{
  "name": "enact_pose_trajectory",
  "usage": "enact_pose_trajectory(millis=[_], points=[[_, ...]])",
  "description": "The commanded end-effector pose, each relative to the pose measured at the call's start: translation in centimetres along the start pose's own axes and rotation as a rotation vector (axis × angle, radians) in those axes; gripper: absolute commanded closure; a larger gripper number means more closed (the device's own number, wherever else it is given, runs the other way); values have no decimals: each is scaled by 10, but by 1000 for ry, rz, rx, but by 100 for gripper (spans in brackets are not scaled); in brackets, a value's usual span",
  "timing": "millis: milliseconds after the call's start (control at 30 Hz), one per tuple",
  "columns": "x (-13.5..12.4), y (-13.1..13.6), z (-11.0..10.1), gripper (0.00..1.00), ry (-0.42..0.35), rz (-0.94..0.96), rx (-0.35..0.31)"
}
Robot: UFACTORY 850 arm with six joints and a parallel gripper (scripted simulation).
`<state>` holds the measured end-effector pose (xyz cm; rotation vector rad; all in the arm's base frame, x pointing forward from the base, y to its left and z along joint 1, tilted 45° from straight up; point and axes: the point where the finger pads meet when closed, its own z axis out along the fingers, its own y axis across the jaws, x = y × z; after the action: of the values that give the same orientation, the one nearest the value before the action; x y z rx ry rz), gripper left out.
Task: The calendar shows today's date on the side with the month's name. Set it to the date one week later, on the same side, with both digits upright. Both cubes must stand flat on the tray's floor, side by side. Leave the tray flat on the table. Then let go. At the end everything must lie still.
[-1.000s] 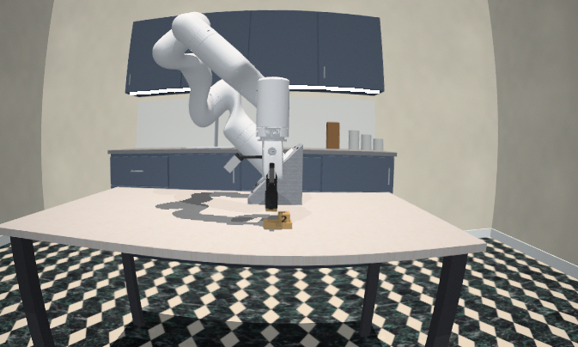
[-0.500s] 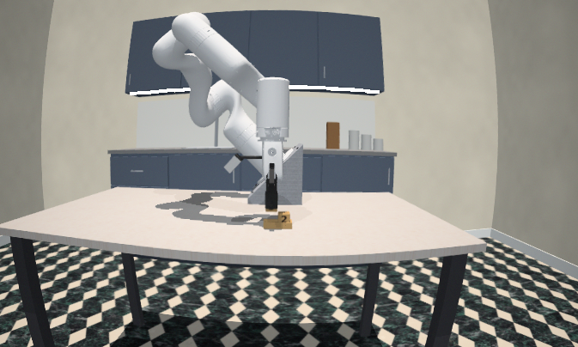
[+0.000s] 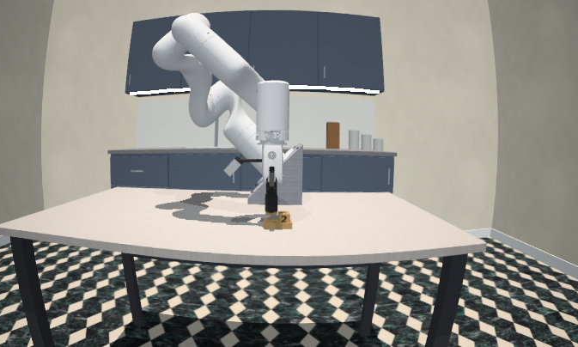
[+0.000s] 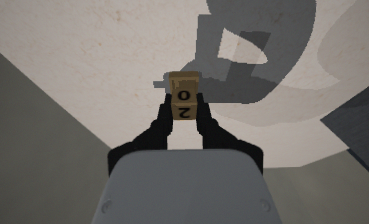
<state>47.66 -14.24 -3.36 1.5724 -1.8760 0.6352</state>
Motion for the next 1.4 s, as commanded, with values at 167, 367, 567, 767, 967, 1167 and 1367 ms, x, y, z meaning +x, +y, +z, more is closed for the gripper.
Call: enact_pose_trajectory(millis=[167,367,567,767,967,1167,1367], points=[[0,-1,8,73,0,0,1],[0,-1,11,73,0,0,1],[0,-1,13,73,0,0,1],[0,-1,14,73,0,0,1],[0,-1,14,73,0,0,1],[0,-1,14,73,0,0,1],[0,-1,14,73,0,0,1]])
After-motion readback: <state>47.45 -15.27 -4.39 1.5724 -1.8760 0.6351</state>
